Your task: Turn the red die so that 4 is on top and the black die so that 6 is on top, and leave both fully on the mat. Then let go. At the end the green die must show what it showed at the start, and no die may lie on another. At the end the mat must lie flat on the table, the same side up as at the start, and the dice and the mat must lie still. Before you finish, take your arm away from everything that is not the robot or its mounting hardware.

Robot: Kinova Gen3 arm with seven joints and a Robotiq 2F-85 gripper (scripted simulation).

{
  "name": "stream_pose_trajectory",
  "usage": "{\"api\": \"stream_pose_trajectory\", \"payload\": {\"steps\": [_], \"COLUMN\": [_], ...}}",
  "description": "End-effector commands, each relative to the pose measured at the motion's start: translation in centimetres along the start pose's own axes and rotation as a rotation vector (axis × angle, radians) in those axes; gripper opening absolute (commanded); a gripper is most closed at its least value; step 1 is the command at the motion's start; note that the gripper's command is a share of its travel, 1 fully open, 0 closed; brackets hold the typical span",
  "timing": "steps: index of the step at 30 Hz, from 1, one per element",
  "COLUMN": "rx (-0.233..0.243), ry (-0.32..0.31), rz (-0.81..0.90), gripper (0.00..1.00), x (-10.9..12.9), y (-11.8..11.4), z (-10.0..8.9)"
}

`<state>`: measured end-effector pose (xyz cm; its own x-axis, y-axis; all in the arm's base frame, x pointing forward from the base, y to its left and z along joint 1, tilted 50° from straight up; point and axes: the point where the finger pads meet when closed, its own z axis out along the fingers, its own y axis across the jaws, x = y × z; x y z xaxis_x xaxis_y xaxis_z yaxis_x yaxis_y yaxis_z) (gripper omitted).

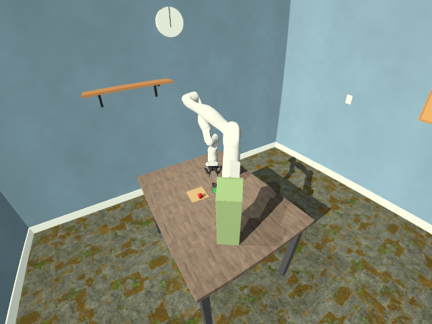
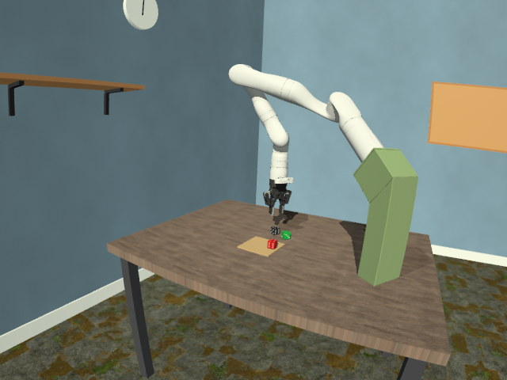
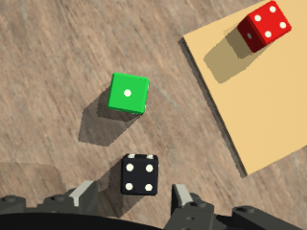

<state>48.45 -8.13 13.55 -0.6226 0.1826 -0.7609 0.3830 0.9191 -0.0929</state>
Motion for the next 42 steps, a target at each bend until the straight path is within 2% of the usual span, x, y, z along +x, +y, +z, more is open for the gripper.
{"api": "stream_pose_trajectory", "payload": {"steps": [1,31,42], "rx": [-0.001,-0.001,-0.001], "ry": [0.0,0.0,0.0], "rz": [0.0,0.0,0.0], "gripper": [0.46,0.46,0.46], "x": [0.0,0.0,0.0], "y": [0.0,0.0,0.0], "z": [0.0,0.4,1.6]}}
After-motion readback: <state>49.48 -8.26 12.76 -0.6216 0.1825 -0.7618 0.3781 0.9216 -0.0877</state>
